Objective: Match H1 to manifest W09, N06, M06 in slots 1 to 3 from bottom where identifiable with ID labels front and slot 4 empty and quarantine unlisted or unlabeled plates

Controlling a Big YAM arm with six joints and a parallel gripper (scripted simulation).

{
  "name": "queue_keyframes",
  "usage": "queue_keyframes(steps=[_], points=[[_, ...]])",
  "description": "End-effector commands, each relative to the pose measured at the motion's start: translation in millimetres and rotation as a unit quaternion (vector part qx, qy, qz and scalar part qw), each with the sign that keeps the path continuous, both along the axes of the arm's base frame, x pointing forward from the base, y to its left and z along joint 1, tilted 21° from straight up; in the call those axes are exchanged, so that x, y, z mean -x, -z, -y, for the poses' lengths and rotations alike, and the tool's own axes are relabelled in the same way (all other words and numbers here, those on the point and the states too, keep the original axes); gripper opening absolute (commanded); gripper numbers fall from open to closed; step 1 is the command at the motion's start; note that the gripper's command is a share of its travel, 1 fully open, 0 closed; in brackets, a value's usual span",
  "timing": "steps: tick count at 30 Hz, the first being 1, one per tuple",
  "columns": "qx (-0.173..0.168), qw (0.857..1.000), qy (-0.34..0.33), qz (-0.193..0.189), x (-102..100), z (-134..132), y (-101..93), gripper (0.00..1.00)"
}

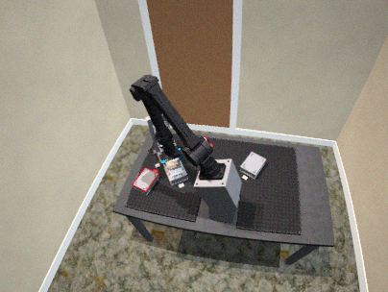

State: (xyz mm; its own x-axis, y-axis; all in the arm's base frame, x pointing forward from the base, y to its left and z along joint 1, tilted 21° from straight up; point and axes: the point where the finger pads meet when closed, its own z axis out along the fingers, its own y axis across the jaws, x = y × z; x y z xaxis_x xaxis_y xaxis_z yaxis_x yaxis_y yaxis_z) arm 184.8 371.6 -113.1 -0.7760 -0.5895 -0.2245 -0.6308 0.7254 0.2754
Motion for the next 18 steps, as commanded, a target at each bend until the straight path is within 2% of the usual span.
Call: queue_keyframes(steps=[1,18], points=[[-0.005,1.0,0.003,0.005,-6.0,5.8,-16.9,1.0],[-0.005,1.0,0.002,0.005,-5.9,20.6,-50.9,1.0]])
